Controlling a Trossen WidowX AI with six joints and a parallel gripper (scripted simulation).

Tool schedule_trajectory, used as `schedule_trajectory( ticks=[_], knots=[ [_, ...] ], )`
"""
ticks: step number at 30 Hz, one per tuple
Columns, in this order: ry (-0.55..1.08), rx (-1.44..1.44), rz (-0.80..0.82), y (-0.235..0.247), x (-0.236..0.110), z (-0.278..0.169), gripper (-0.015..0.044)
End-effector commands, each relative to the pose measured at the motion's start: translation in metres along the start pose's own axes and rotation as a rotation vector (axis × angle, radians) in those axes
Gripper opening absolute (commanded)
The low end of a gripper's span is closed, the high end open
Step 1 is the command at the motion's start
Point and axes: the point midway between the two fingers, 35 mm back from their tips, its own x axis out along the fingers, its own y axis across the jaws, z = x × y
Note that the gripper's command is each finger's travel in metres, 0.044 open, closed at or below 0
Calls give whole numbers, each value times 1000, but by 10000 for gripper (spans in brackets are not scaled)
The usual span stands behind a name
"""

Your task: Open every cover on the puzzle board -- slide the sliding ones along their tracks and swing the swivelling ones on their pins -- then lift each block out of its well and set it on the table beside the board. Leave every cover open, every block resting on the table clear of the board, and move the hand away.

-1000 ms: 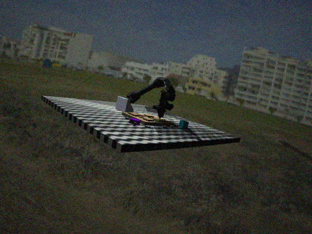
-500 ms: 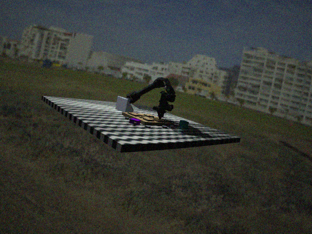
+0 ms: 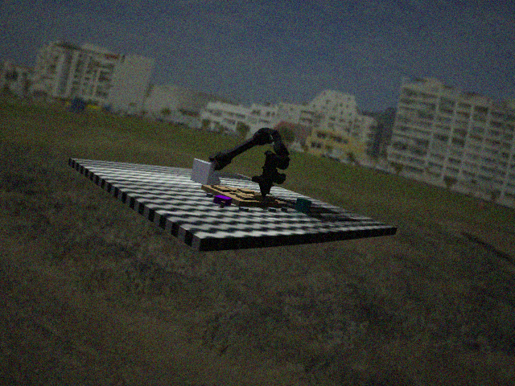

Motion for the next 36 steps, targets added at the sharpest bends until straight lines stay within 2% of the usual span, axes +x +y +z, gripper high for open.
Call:
schedule_trajectory(
  ticks=[1, 36],
  knots=[
    [5, 6, 2, 2, 3, -3, 0],
    [6, 7, 4, 29, 5, -23, 0]
  ],
)
